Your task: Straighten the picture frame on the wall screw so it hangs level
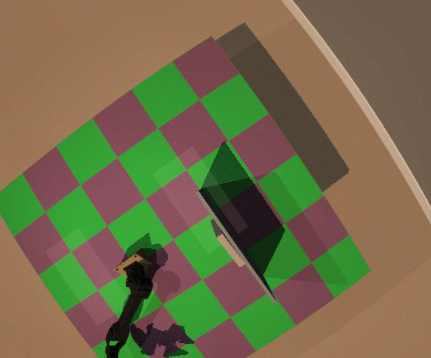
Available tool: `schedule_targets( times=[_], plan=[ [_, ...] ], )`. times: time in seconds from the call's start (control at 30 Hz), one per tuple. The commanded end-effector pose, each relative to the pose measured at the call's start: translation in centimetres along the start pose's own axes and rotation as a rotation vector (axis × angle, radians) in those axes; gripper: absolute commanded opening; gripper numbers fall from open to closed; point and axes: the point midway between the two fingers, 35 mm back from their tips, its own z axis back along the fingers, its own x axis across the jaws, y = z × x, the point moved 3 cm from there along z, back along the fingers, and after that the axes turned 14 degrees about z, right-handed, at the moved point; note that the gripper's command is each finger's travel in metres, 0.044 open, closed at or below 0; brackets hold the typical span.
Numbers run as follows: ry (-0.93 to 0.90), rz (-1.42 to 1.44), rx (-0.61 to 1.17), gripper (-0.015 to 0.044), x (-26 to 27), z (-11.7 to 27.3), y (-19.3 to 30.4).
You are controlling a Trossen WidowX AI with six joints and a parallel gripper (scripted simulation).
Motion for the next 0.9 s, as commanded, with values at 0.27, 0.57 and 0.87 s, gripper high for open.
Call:
schedule_targets(
  times=[0.27,0.57,0.87],
  plan=[
    [0.047,-0.609,-0.144,0.026,-8.4,-5.8,-6.8],
    [-0.014,-1.198,-0.316,0.026,-15.0,-9.0,-16.1],
    [-0.163,-1.687,-0.453,0.026,-18.9,-9.7,-25.3]
  ],
)
